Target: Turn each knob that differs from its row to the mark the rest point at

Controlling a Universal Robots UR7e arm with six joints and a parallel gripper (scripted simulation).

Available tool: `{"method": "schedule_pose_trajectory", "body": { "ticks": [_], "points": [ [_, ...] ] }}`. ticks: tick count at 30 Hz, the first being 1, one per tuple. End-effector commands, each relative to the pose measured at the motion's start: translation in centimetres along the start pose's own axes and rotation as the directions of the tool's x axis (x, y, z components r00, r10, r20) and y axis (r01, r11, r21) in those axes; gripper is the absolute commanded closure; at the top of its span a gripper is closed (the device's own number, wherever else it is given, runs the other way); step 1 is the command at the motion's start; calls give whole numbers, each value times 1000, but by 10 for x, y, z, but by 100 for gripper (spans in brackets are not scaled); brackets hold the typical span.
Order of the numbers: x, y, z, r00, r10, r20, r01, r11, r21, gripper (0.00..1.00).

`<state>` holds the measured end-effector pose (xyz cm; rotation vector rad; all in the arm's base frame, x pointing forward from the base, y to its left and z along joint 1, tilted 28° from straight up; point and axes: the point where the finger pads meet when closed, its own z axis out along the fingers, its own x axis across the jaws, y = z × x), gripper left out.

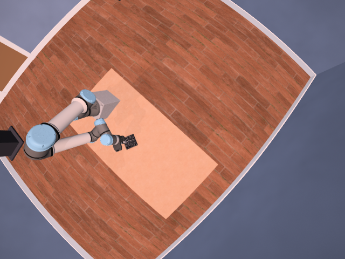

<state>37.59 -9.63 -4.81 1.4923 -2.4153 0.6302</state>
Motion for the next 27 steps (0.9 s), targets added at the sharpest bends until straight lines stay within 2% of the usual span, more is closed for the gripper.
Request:
{"method": "schedule_pose_trajectory", "body": {
  "ticks": [1, 5, 6, 27],
  "points": [
    [0, 0, 0, 1000, 0, 0, 0, 1000, 1, 54],
    [0, 0, 0, 1000, 0, 0, 0, 1000, 1, 54],
    [0, 0, 0, 1000, 0, 0, 0, 1000, 1, 70],
    [0, 0, 0, 1000, 0, 0, 0, 1000, 1, 70]
  ]
}}
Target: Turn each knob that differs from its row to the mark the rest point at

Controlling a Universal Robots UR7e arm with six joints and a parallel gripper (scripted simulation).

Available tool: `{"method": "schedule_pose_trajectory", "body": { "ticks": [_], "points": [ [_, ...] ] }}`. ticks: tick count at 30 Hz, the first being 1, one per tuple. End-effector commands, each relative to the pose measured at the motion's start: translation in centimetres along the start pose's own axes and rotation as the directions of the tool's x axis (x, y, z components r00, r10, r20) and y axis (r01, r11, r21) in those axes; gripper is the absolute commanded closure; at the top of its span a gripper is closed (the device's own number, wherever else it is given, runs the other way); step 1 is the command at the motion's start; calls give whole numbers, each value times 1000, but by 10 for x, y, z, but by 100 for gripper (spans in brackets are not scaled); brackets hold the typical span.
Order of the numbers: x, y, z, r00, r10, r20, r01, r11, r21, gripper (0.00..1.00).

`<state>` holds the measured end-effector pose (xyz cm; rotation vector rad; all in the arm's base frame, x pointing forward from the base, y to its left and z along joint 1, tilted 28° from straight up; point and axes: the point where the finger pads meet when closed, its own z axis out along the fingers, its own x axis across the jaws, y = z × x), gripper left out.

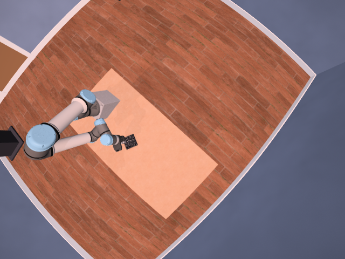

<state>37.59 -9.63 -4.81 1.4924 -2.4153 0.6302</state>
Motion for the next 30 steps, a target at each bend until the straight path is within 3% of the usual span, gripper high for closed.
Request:
{"method": "schedule_pose_trajectory", "body": {
  "ticks": [1, 30],
  "points": [
    [0, 0, 0, 1000, 0, 0, 0, 1000, 1, 70],
    [0, 0, 0, 999, 33, 0, -33, 999, 1, 70]
  ]
}}
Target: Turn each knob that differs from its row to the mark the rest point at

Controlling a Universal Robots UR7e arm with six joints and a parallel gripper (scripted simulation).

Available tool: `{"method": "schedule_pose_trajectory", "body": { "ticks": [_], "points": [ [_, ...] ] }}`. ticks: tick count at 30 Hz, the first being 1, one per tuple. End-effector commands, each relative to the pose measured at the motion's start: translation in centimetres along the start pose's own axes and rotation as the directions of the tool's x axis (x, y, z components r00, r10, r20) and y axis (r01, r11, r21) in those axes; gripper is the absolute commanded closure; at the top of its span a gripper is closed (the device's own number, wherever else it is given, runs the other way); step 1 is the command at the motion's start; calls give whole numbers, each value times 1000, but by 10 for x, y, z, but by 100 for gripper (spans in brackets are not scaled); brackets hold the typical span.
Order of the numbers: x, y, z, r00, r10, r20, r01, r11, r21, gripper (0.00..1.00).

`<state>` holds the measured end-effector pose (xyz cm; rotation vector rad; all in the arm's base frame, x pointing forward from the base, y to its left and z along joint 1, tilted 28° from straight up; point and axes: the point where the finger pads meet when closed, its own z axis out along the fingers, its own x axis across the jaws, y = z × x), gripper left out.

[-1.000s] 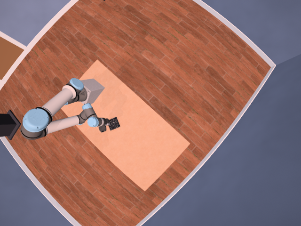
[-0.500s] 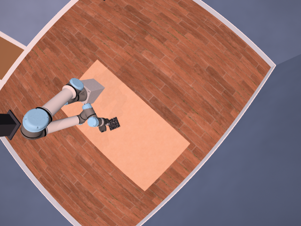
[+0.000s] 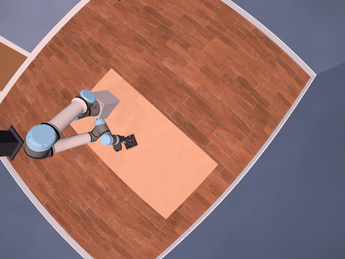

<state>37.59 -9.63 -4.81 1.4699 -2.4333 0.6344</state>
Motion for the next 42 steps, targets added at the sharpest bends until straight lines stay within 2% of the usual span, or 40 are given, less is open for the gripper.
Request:
{"method": "schedule_pose_trajectory", "body": {
  "ticks": [1, 23, 32, 42],
  "points": [
    [0, 0, 0, 1000, 18, 0, -18, 1000, 1, 70],
    [0, 0, 0, 977, 214, 0, -214, 977, 1, 70],
    [0, 0, 0, 947, 322, 0, -322, 947, 1, 70],
    [0, 0, 0, 870, 493, 1, -493, 870, 1, 70]
  ]
}}
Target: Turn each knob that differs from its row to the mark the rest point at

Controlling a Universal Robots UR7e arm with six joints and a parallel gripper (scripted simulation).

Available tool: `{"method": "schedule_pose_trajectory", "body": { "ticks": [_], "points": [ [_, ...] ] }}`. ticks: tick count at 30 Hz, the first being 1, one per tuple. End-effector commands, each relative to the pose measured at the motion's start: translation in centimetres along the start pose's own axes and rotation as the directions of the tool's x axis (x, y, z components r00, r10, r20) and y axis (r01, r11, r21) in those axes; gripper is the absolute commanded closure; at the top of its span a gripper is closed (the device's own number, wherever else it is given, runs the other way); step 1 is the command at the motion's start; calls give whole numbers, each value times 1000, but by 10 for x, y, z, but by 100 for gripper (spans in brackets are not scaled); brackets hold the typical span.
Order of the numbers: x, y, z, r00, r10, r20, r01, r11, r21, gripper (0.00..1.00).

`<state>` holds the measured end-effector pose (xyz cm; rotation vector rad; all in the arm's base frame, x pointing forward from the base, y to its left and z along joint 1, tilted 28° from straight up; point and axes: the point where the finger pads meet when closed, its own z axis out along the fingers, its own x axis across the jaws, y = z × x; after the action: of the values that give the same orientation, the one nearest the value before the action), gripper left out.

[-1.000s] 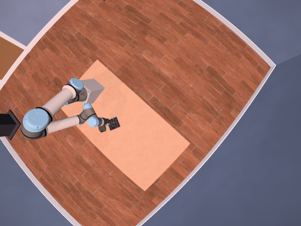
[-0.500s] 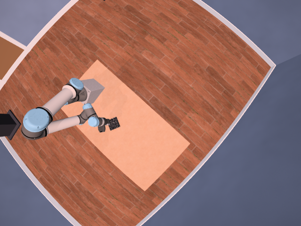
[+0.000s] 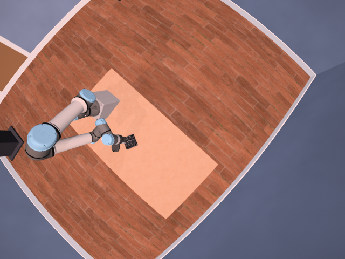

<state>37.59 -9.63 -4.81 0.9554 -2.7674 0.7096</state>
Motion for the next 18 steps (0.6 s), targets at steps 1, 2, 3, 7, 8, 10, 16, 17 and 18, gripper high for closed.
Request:
{"method": "schedule_pose_trajectory", "body": {
  "ticks": [1, 2, 3, 7, 8, 10, 16, 17, 18],
  "points": [
    [0, 0, 0, 994, 113, -3, -113, 994, 1, 70],
    [0, 0, 0, 991, 133, -3, -133, 991, 1, 70],
    [0, 0, 0, 988, 154, -3, -154, 988, 1, 70],
    [0, 0, 0, 981, 195, -3, -195, 981, 1, 70],
    [0, 0, 0, 976, 216, -3, -216, 976, 1, 70],
    [0, 0, 0, 966, 257, -3, -257, 966, 1, 70],
    [0, 0, 0, 925, 379, -3, -379, 925, 2, 70],
    [0, 0, 0, 917, 399, -3, -399, 917, 2, 70],
    [0, 0, 0, 908, 419, -3, -419, 908, 2, 70]
  ]
}}
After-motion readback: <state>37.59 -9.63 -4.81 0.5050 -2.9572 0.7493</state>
